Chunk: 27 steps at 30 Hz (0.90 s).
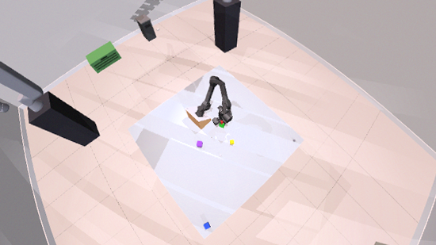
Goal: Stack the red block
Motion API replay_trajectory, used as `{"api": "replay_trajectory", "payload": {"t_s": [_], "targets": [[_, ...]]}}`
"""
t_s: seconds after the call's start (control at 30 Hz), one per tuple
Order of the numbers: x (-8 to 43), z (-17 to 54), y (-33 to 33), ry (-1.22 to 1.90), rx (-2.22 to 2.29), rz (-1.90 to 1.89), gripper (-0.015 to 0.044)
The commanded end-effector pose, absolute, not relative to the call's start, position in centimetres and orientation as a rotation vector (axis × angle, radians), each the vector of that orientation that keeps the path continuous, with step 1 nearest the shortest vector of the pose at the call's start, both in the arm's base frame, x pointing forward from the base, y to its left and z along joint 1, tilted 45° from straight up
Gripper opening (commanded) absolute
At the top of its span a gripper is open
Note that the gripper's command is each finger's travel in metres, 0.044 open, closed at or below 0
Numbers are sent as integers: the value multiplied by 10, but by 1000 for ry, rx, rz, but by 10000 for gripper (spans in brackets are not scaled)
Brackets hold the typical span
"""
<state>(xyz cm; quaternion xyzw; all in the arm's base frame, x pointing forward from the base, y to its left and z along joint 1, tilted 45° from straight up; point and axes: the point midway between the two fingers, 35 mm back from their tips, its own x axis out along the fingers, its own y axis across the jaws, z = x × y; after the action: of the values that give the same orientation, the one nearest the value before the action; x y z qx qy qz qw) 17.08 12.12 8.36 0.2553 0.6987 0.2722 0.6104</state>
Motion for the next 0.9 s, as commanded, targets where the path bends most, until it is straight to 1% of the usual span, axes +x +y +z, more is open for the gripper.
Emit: {"api": "replay_trajectory", "payload": {"t_s": [0.0, 0.3, 0.87], "targets": [[171, 84, 122, 1611, 594, 628, 0], [171, 84, 121, 1611, 594, 628, 0], [171, 84, 121, 1613, 589, 628, 440]]}}
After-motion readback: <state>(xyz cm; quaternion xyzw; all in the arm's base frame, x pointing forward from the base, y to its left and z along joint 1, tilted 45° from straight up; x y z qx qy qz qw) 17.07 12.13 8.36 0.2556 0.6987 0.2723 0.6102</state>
